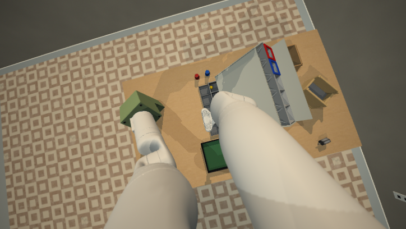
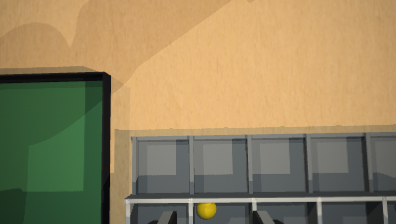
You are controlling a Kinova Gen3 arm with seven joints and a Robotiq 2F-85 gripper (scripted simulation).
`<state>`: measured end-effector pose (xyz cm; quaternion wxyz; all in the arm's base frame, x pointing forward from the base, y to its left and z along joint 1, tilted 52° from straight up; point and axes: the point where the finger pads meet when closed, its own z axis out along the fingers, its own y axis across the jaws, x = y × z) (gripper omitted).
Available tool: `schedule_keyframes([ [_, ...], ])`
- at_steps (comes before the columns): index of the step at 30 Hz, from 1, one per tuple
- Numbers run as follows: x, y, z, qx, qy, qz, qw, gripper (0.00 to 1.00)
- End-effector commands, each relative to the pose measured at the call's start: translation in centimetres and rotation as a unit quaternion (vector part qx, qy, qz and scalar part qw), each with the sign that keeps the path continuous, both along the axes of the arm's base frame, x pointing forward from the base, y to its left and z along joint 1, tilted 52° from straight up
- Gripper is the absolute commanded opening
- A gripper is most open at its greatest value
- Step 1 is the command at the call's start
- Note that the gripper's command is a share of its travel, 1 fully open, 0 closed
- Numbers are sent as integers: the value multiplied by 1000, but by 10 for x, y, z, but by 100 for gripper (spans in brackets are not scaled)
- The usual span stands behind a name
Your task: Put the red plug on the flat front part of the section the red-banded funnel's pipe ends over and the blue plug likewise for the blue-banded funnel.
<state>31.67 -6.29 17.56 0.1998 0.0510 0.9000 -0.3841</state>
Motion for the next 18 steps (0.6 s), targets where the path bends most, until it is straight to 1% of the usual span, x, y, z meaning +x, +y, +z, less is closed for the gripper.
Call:
schedule_keyframes([
  [1, 7, -52, 13, 4, -11, 15, 1000, 50],
  [7, 7, -52, 13, 4, -11, 15, 1000, 50],
  [8, 3, -99, 25, -1, -15, 17, 1000, 50],
  [18, 3, -99, 25, -1, -15, 17, 1000, 50],
])
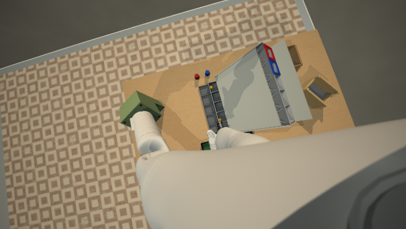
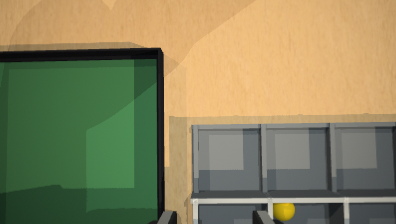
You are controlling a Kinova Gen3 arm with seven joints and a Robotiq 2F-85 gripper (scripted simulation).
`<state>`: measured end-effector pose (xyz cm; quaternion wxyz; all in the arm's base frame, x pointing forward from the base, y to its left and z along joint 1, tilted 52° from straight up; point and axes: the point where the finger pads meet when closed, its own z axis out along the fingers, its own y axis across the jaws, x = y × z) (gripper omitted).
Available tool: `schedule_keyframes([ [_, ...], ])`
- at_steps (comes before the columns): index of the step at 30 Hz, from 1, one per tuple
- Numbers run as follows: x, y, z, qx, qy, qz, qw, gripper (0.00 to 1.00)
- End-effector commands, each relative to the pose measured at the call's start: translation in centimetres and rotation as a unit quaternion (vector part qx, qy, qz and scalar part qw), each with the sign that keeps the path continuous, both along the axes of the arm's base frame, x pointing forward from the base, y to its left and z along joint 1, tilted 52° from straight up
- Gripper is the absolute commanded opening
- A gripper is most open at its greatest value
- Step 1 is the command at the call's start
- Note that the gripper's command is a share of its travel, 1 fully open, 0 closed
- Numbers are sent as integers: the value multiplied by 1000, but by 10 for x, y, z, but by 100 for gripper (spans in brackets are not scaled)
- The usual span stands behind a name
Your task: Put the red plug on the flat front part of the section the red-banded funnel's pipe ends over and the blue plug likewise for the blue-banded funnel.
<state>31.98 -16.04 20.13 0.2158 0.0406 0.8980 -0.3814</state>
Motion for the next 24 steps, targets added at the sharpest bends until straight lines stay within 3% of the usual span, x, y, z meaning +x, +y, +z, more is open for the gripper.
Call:
schedule_keyframes([
  [1, 0, -2, -1, 0, -4, 1, 1000, 50],
  [6, 0, -2, -1, 0, -4, 1, 1000, 50],
  [7, 24, -49, 45, 1, -5, 1, 1000, 50],
  [10, 27, -55, 51, 1, -5, 1, 1000, 50],
  [16, 51, -103, 97, 1, -5, 1, 1000, 50],
  [23, 51, -103, 97, 1, -5, 1, 1000, 50],
  [24, 71, -140, 134, -18, -24, -3, 1000, 50],
])
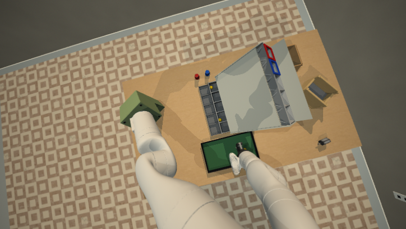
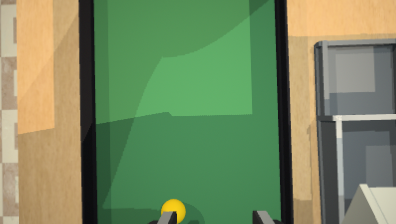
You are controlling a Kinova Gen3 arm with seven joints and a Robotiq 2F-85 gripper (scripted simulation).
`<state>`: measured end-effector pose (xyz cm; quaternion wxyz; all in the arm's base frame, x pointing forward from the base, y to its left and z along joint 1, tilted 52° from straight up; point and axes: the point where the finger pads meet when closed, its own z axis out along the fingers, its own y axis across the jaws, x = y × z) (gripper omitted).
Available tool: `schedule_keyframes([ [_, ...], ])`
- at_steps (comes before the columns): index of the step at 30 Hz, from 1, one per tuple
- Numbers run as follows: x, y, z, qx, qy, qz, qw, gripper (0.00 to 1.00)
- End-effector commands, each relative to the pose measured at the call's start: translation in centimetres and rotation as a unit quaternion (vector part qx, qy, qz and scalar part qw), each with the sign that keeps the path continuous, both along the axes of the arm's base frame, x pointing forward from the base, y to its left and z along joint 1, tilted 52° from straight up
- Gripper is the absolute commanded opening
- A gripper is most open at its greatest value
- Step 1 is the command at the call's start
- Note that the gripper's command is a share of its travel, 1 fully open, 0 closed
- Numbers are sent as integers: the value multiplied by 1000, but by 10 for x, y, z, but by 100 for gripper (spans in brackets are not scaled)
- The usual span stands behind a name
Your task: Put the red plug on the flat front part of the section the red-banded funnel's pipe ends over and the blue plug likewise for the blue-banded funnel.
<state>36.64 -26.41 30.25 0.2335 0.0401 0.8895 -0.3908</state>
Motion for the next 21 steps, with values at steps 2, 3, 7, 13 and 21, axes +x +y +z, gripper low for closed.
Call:
schedule_keyframes([
  [2, 24, -36, 33, -5, -7, -7, 1000, 50],
  [3, 24, -36, 33, -5, -7, -7, 1000, 50],
  [7, 24, -36, 33, -5, -7, -7, 1000, 50],
  [13, 24, -36, 33, -5, -7, -7, 1000, 50],
  [21, 52, -89, -14, -6, -6, -5, 1000, 50],
])
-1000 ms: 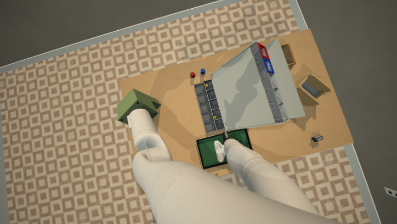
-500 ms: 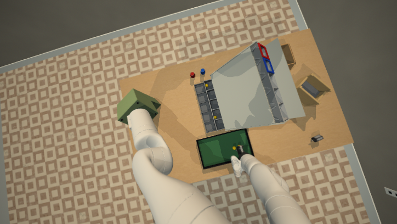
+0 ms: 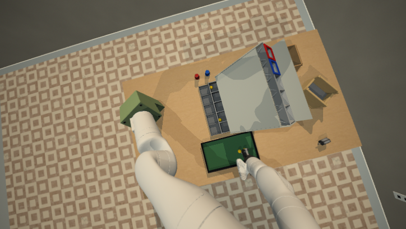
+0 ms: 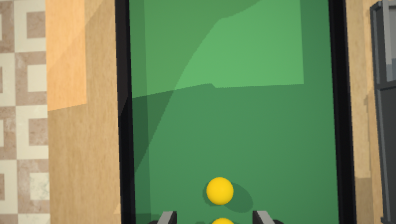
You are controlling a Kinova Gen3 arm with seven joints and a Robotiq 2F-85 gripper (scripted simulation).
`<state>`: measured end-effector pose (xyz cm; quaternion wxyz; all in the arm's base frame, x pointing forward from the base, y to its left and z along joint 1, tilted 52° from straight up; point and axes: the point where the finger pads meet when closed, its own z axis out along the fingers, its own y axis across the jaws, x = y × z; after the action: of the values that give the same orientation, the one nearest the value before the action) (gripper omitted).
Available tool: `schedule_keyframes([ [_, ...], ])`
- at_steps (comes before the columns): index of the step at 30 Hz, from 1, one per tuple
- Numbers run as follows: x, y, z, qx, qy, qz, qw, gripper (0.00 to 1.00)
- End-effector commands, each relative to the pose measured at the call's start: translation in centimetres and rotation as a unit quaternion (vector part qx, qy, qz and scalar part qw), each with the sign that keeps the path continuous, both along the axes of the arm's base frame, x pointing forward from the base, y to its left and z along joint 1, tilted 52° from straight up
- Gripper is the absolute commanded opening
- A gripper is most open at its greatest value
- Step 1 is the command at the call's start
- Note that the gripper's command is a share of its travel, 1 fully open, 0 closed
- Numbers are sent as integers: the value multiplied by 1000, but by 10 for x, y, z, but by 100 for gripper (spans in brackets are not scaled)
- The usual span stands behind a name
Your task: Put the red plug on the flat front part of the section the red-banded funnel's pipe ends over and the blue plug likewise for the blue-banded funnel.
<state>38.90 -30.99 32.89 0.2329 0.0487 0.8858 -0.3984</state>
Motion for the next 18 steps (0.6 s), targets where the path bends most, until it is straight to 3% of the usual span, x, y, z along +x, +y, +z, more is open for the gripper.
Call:
schedule_keyframes([
  [1, 30, -46, -43, 1, -3, 5, 1000, 50],
  [7, 43, -67, -61, 1, -3, 5, 1000, 50],
  [18, 43, -67, -61, 9, 11, 1, 1000, 50],
])
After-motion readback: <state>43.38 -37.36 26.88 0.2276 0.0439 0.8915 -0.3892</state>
